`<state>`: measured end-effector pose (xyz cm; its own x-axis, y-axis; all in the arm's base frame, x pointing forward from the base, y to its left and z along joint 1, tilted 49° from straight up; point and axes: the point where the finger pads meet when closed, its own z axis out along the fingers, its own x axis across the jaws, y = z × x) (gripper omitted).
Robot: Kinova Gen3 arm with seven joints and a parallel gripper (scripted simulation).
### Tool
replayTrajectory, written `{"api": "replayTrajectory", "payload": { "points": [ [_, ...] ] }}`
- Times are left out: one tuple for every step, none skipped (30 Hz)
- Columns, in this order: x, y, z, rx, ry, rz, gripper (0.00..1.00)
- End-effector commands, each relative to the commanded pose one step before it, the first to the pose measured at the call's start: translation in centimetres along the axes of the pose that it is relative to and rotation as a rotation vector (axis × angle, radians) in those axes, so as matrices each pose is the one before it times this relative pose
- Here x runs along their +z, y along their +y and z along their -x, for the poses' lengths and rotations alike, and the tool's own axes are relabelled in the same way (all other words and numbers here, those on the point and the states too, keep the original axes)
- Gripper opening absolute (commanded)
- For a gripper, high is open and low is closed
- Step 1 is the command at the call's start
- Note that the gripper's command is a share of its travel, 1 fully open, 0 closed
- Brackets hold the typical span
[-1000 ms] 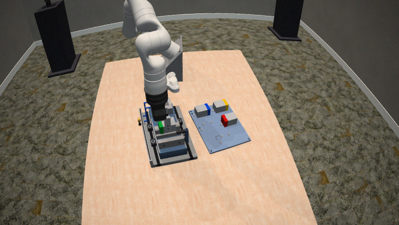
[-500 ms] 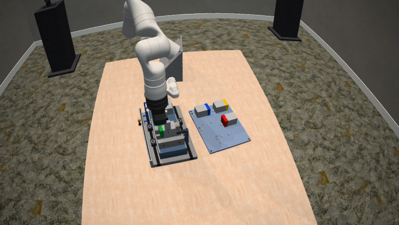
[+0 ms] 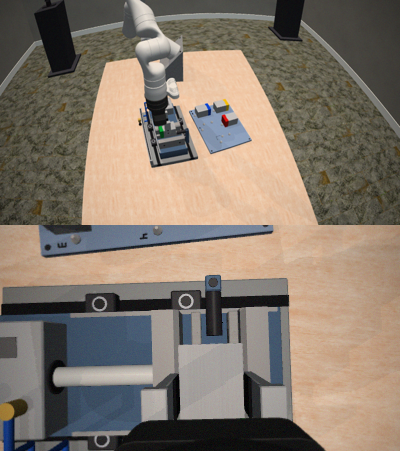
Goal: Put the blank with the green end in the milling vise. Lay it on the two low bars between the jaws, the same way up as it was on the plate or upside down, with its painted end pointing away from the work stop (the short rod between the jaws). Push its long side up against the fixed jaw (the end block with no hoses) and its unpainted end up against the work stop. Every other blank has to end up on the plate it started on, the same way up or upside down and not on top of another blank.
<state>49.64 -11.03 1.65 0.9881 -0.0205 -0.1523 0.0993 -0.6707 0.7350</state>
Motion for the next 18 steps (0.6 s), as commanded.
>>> {"api": "replayTrajectory", "payload": {
  "points": [
    [-0.182,-0.04,-0.086,-0.00031,0.00291,-0.00068,0.0],
    [-0.023,-0.001,0.0,0.00002,-0.00006,0.00001,0.0],
    [-0.023,-0.001,0.0,0.00002,-0.00006,0.00001,0.0],
    [-0.023,-0.001,0.0,0.00002,-0.00006,0.00001,0.0],
    [-0.023,-0.001,0.0,0.00002,-0.00006,0.00001,0.0],
    [-0.023,-0.001,0.0,0.00002,-0.00006,0.00001,0.0],
    [-0.023,-0.001,0.0,0.00002,-0.00006,0.00001,0.0],
    [-0.023,-0.001,0.0,0.00002,-0.00006,0.00001,0.0],
    [-0.023,-0.001,0.0,0.00002,-0.00006,0.00001,0.0],
    [-0.023,-0.001,0.0,0.00002,-0.00006,0.00001,0.0],
    [-0.023,-0.001,0.0,0.00002,-0.00006,0.00001,0.0],
    [-0.023,-0.001,0.0,0.00002,-0.00006,0.00001,0.0],
    [-0.023,-0.001,0.0,0.00002,-0.00006,0.00001,0.0],
    [0.0,0.0,0.0,0.0,0.0,0.0,0.0],
    [0.0,0.0,0.0,0.0,0.0,0.0,0.0],
    [0.013,0.006,0.012,0.00009,-0.00051,0.00013,0.0],
    [-0.018,-0.002,-0.003,-0.00001,0.00003,-0.00001,0.0],
    [-0.018,-0.002,-0.003,-0.00001,0.00003,-0.00001,0.0]
  ]
}}
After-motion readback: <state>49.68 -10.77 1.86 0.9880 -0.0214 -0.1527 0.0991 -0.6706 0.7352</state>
